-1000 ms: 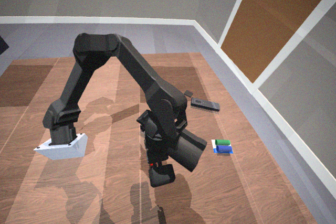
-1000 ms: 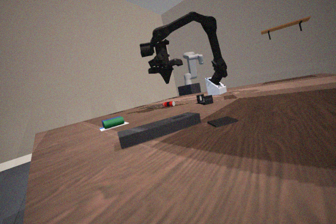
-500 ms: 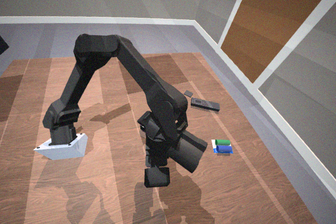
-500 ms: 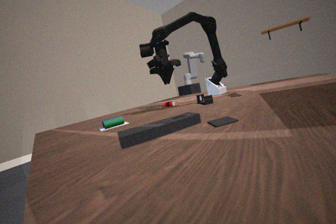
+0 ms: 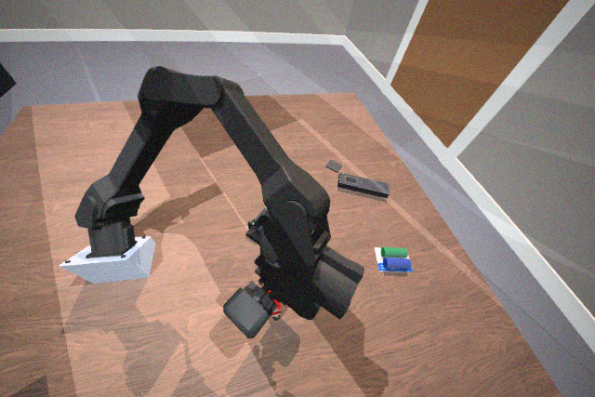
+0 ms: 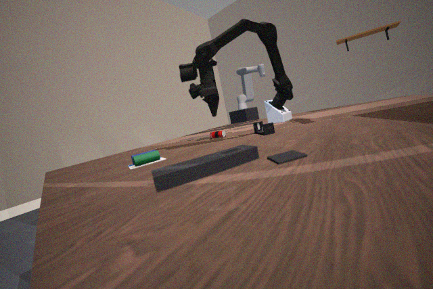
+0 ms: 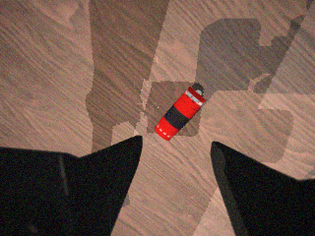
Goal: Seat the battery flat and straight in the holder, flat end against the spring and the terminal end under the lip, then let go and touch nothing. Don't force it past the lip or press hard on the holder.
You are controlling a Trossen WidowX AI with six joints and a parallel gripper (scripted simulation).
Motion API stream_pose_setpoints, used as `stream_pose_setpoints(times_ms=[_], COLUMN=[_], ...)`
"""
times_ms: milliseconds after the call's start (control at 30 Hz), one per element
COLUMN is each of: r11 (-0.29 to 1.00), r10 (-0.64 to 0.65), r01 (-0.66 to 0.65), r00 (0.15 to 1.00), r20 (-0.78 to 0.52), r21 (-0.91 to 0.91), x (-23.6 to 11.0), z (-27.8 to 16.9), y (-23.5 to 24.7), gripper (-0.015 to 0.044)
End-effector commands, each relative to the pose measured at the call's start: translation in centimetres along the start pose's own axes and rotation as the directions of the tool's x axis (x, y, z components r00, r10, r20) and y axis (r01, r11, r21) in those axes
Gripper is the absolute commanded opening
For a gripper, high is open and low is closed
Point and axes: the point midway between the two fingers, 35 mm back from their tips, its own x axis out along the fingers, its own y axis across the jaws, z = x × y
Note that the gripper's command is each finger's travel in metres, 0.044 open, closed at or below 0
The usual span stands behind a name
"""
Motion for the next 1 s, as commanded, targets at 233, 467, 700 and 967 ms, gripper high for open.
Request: stream_pose_setpoints(times_ms=[233, 467, 700, 967], r11=[0.807, 0.807, 0.807, 0.807], r10=[0.007, 0.007, 0.007, 0.008], r01=[0.002, 0.002, 0.002, 0.002], r00=[1.0, 1.0, 1.0, 1.0], r20=[-0.014, -0.014, -0.014, -0.014], r21=[0.591, 0.591, 0.591, 0.591], x=[3.1, 3.1, 3.5, 4.8], z=[0.3, 0.3, 0.3, 0.3], y=[-0.5, -0.5, -0.5, -0.4], gripper=[0.0244, 0.0244, 0.0244, 0.0244])
